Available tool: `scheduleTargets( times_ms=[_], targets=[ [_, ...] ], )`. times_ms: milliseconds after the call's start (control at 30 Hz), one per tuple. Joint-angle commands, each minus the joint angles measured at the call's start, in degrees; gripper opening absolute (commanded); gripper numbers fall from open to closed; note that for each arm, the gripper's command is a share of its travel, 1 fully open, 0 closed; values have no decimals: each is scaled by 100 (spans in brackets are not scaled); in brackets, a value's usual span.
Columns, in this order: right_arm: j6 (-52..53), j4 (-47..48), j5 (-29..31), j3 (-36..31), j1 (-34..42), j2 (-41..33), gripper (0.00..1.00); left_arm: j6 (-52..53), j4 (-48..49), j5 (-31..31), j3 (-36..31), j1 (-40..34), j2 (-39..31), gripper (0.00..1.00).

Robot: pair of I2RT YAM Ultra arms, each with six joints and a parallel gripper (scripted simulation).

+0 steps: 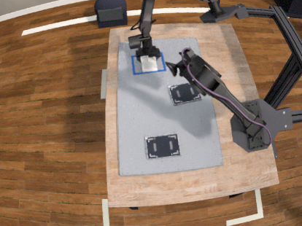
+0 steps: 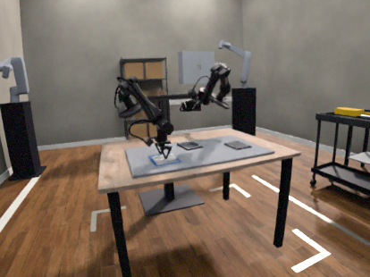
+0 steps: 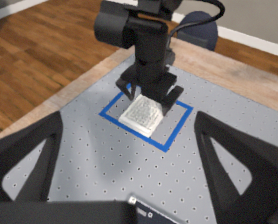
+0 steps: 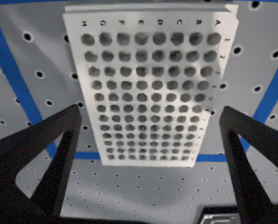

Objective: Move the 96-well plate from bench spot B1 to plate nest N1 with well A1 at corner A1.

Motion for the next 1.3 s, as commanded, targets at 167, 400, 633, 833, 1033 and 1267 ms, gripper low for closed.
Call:
scheduleTargets(
  times_ms=[167, 400, 633, 833, 1033, 1267],
  targets=[
    [-118, 170, -34, 216, -56, 175, 100, -47, 25, 8, -70, -77, 16, 100],
    [-96, 94, -22, 227, -21, 183, 91, -47, 25, 8, -70, -77, 16, 100],
    [-98, 171, -20, 131, -23, 118, 84, -47, 25, 8, -70, -77, 16, 100],
    [-98, 146, -20, 131, -23, 118, 79, -47, 25, 8, -70, -77, 16, 100],
    [128, -188, 79, -164, 166, -313, 79, -47, 25, 8, -70, -77, 16, 100],
    [313, -478, 126, -368, 333, -715, 79, -47, 25, 8, -70, -77, 16, 100]
  ],
)
